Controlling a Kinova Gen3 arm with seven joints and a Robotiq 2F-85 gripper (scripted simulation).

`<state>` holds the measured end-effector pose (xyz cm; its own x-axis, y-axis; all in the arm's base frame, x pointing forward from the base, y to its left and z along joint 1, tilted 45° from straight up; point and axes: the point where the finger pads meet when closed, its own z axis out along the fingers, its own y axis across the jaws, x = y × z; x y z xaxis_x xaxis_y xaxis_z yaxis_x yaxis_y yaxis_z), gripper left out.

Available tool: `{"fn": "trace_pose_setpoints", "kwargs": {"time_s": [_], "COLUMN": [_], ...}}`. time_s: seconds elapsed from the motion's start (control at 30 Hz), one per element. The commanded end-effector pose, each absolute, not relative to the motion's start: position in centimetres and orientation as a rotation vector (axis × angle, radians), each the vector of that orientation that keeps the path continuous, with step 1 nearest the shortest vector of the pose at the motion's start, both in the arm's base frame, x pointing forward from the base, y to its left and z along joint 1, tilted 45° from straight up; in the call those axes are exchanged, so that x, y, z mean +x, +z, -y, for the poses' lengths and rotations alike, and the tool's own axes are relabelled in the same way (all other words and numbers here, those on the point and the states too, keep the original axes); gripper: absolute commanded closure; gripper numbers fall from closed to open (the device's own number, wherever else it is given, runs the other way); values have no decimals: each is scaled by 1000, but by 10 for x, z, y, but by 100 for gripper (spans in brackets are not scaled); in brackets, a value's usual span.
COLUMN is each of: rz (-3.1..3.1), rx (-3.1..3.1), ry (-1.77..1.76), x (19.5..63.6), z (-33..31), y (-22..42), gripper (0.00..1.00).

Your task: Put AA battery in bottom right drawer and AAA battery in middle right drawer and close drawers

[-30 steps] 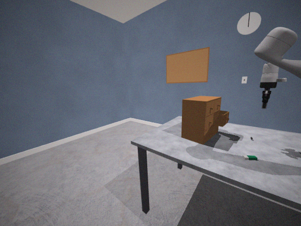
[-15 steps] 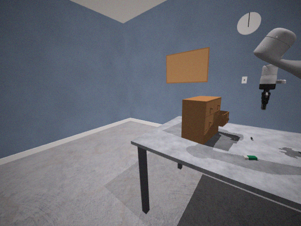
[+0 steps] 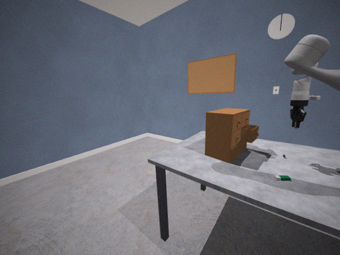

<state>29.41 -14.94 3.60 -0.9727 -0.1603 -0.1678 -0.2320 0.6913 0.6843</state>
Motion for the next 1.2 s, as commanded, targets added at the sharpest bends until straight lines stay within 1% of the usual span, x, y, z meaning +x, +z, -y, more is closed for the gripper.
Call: {"fn": "trace_pose_setpoints", "kwargs": {"time_s": [0.0,0.43,0.5,0.97,1.17], "rz": [-2779,-2496,-2496,-2092,-1987], "rx": [-388,-965,-965,-1462,-1561], "ry": [1146,1030,1030,860,813], "x": [293,297,297,304,306], "z": [149,137,137,116,110], "y": [28,-26,-26,-78,-89], "gripper": [67,67,67,67,67]}}
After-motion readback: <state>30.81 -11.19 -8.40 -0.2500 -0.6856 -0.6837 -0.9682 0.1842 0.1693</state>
